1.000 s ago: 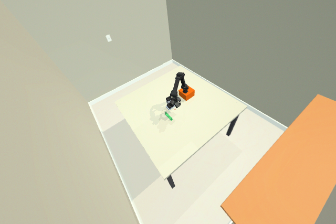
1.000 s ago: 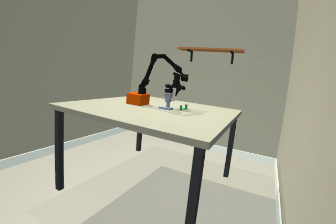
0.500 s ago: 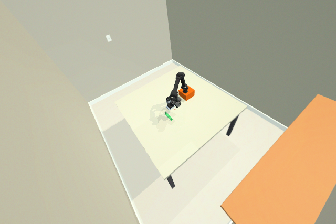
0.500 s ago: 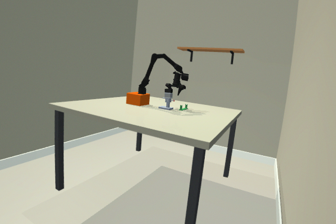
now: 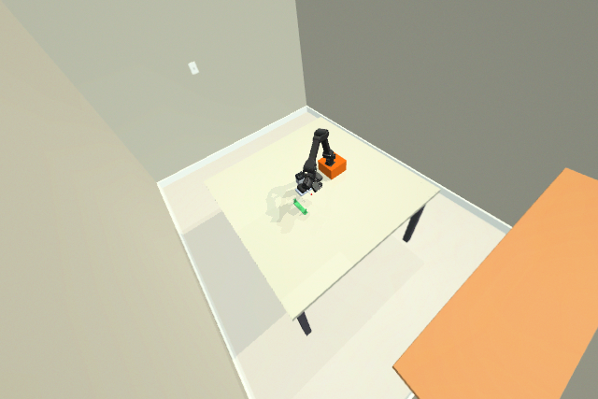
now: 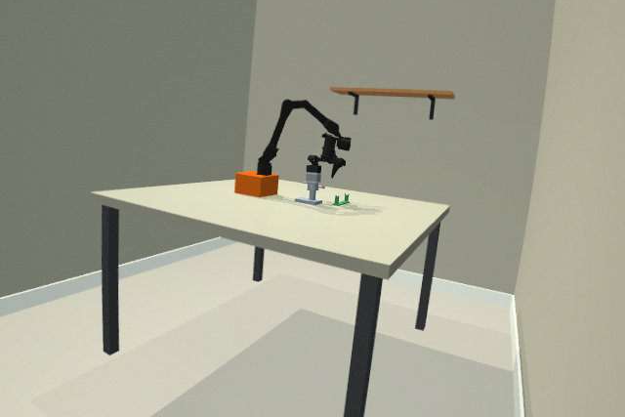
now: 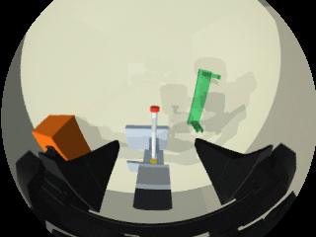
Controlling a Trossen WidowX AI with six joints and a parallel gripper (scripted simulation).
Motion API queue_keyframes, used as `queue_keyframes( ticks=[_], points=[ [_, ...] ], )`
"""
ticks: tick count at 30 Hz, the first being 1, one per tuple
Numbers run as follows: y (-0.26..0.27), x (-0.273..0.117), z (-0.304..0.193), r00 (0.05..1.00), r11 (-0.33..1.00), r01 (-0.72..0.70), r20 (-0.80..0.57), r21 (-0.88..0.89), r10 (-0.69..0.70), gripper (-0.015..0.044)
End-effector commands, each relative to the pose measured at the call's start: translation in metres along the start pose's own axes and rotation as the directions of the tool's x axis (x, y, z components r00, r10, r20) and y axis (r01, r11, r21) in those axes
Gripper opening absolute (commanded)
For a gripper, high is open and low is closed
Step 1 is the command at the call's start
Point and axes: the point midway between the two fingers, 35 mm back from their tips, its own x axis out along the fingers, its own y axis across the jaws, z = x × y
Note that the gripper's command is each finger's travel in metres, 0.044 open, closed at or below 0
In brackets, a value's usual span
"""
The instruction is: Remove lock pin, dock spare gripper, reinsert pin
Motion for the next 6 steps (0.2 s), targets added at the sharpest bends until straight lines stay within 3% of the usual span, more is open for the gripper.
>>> queue_keyframes(
  ticks=[1,6],
  points=[
    [0.0001,0.0003,0.0001,1.0,1.0,0.0,0.001,-0.003,0.0,0.044],
    [0.0001,0.0003,0.0001,1.0,1.0,0.0,0.001,-0.003,0.0,0.044]
  ],
)
